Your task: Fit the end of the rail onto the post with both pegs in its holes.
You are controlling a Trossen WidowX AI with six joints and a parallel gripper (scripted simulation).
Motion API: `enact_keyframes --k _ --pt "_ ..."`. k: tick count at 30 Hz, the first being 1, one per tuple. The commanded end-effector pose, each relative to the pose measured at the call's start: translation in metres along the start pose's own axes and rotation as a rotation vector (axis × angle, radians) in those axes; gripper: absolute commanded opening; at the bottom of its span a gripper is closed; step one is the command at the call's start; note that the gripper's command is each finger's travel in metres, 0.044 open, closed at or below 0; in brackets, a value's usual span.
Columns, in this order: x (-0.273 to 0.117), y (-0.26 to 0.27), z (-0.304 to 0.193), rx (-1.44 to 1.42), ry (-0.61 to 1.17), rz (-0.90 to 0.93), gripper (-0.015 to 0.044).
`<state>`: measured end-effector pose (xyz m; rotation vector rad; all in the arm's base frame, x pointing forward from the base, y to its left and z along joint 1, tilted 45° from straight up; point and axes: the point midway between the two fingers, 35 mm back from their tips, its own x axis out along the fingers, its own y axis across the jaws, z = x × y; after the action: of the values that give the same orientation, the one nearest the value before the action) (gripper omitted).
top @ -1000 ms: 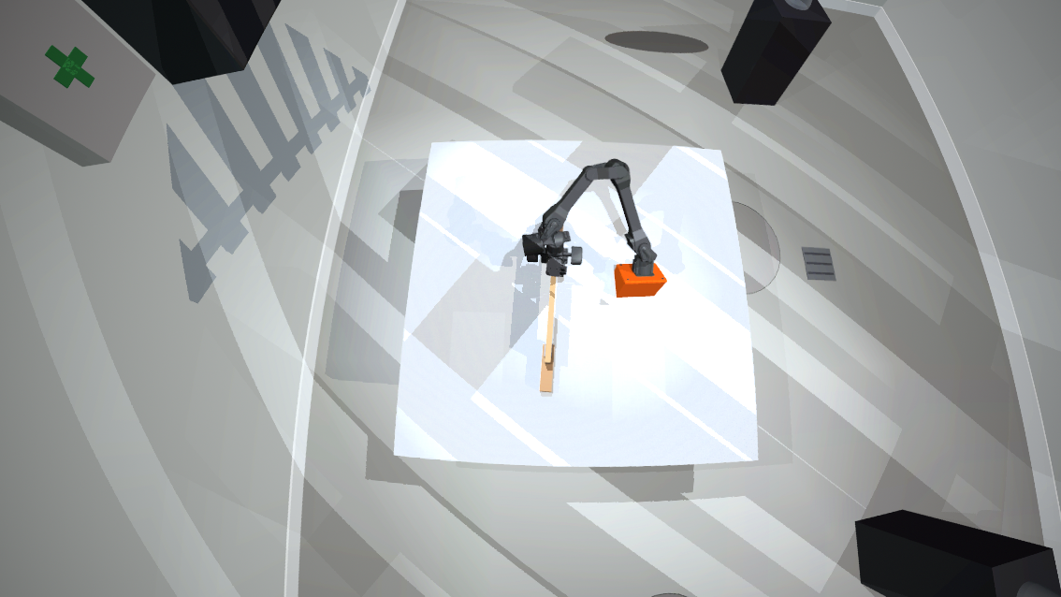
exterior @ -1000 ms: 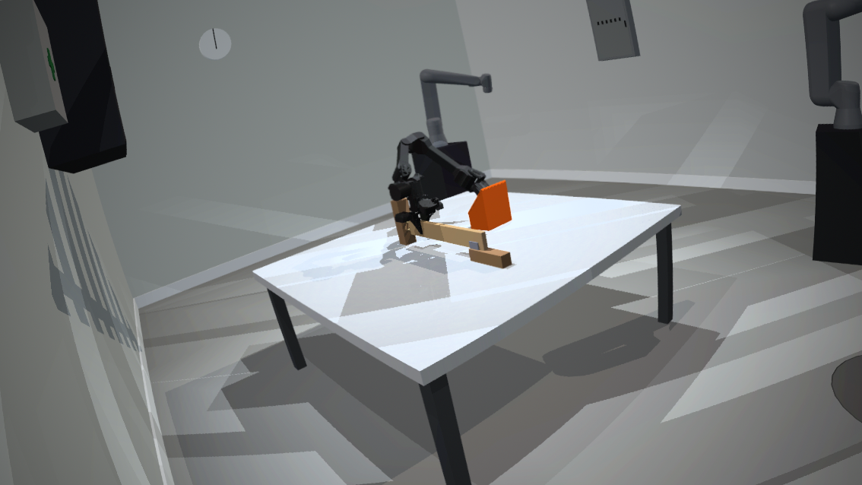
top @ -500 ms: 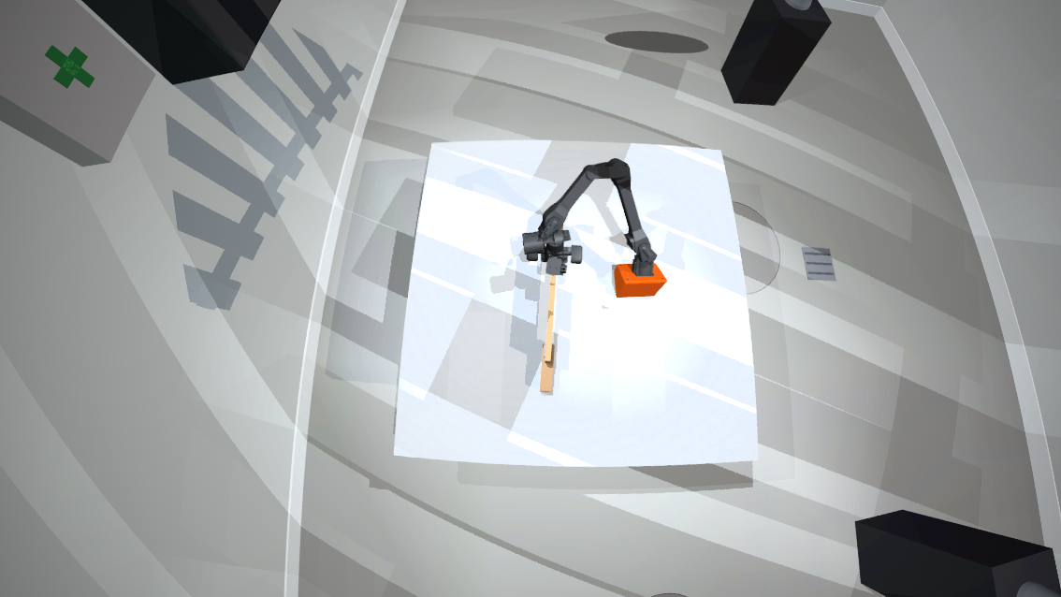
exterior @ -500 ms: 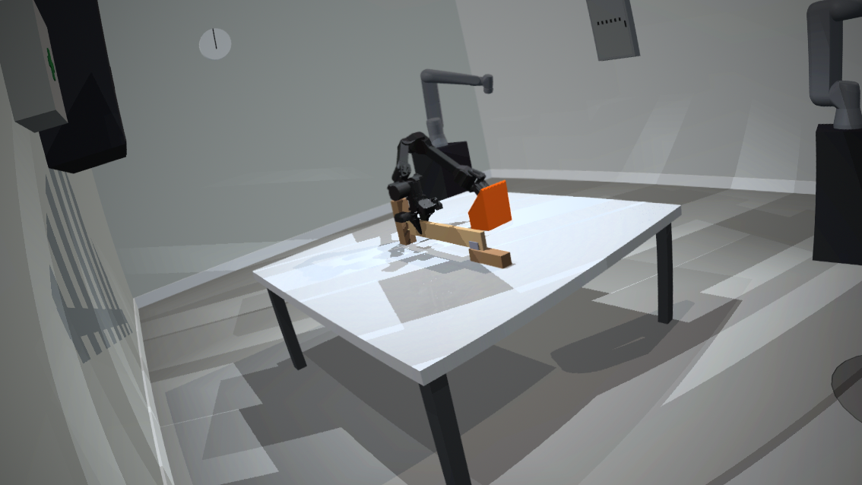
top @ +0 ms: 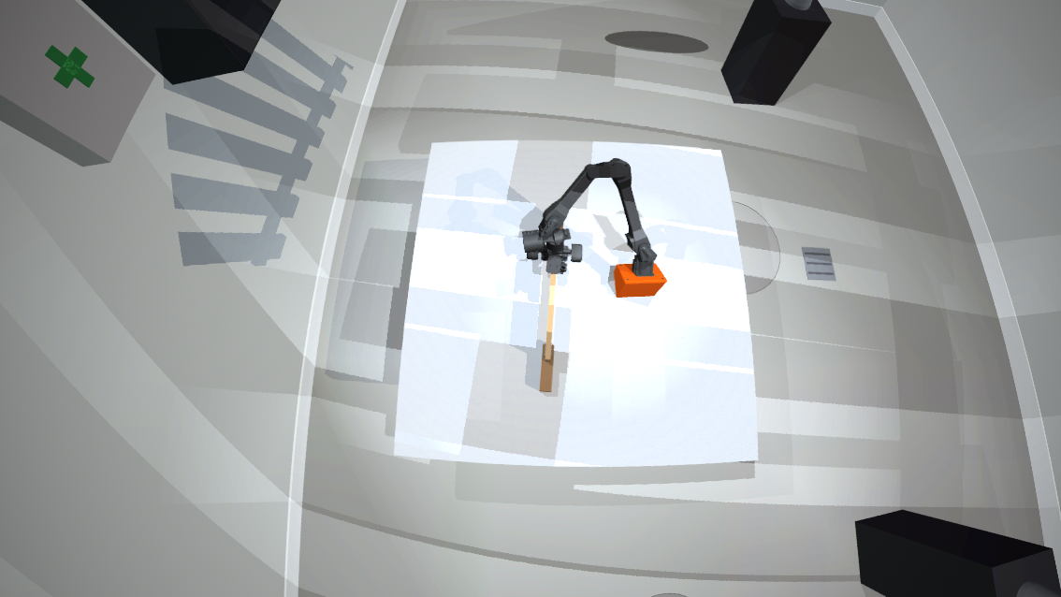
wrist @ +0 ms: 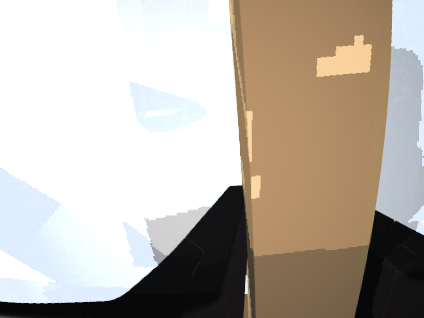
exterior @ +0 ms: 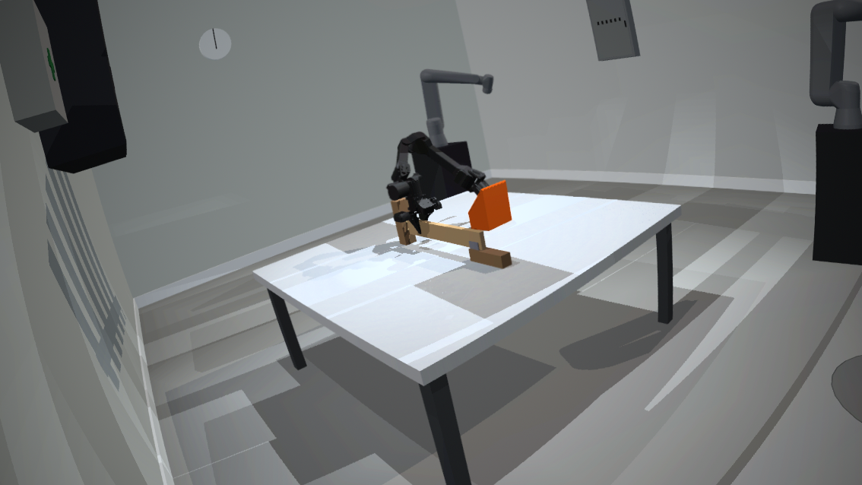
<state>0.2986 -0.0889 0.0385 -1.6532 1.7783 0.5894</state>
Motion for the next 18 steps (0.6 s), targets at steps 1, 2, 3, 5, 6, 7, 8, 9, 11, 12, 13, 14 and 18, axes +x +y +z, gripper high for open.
enact_keyframes --k 1,2,3,5,6,7,8,9,11,12,13,14,18 --pt "-0.0009 -0.0003 -0.002 -0.002 0.001 -0.002 0.0" --pt "-0.0009 -0.0003 -0.0023 -0.002 0.001 -0.002 0.0" --pt "-0.0008 -0.0003 -0.0026 -0.002 0.001 -0.002 0.0" --pt "-0.0007 -0.0003 -0.0032 -0.002 0.001 -0.002 0.0" --pt "-0.0006 -0.0003 -0.0035 -0.002 0.001 -0.002 0.0" --pt "-0.0005 -0.0003 -0.0038 -0.002 0.001 -0.002 0.0" --pt "-0.0004 -0.0003 -0.0041 -0.002 0.001 -0.002 0.0" --pt "-0.0004 -0.0003 -0.0044 -0.002 0.001 -0.002 0.0" --pt "-0.0002 -0.0003 -0.0051 -0.002 0.001 -0.002 0.0" --pt "-0.0001 -0.0003 -0.0054 -0.002 0.001 -0.002 0.0" --pt "0.0 -0.0003 -0.0057 -0.002 0.001 -0.002 0.0" --pt "0.0001 -0.0003 -0.006 -0.002 0.001 -0.002 0.0" --pt "0.0003 -0.0003 -0.0073 -0.002 0.001 -0.002 0.0"
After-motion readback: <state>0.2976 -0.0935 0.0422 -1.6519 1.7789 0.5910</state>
